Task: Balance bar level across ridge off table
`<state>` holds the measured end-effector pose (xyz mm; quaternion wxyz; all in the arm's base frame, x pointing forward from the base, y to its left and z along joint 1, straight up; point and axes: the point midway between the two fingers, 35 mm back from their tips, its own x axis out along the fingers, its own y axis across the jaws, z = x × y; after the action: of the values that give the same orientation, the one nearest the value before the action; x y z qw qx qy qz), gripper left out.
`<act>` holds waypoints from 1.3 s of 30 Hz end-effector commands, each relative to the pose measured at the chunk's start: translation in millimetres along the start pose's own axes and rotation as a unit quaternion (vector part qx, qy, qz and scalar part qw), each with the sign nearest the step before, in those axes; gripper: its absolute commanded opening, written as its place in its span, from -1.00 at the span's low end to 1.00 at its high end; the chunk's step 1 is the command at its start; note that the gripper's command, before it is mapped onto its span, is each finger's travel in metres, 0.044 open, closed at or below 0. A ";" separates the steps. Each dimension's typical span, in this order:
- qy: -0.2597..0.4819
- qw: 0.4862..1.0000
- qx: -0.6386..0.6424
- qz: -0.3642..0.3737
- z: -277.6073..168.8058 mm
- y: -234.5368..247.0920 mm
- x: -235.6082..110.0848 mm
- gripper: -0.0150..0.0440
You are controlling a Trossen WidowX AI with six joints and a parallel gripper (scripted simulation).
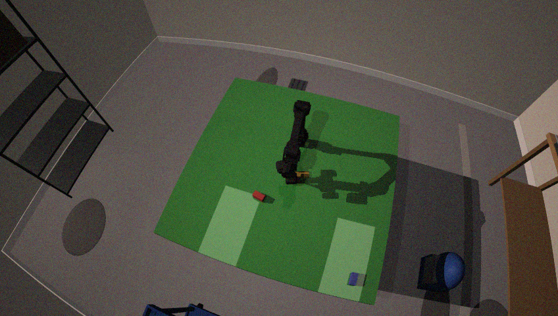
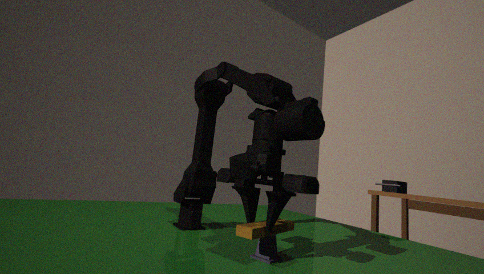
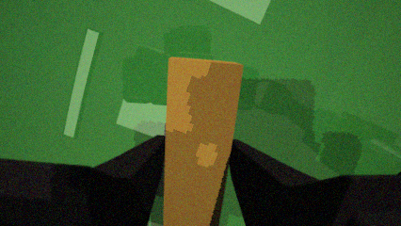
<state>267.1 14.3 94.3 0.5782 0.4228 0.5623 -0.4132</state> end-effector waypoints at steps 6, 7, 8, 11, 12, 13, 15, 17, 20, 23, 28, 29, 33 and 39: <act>0.000 1.000 0.000 0.000 0.0 0.0 0.0 0.14; 0.000 1.000 0.000 0.000 0.0 0.0 0.0 0.14; 0.000 1.000 0.000 0.000 0.0 0.0 0.0 0.14; 0.000 1.000 0.000 0.000 0.0 0.0 0.0 0.14; 0.000 1.000 0.000 0.000 0.0 0.0 0.0 0.14; 0.000 1.000 0.000 0.000 0.0 0.0 0.0 0.14; 0.000 1.000 0.000 0.000 0.0 0.0 0.0 0.22; 0.000 1.000 0.000 0.000 0.0 0.0 0.0 0.40; 0.000 1.000 0.000 0.000 0.0 0.0 0.0 0.67; 0.000 1.000 0.000 0.000 0.0 0.0 0.0 0.94; 0.000 1.000 0.000 0.000 0.4 1.4 -8.0 1.00; 0.000 1.000 0.000 0.000 0.8 2.9 -18.2 1.00; 0.000 1.000 0.000 0.000 1.3 4.0 -69.0 1.00; 0.000 1.000 0.000 0.000 0.3 -0.3 -100.0 1.00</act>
<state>267.4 14.3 184.1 0.5813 0.4254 0.5589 -0.4107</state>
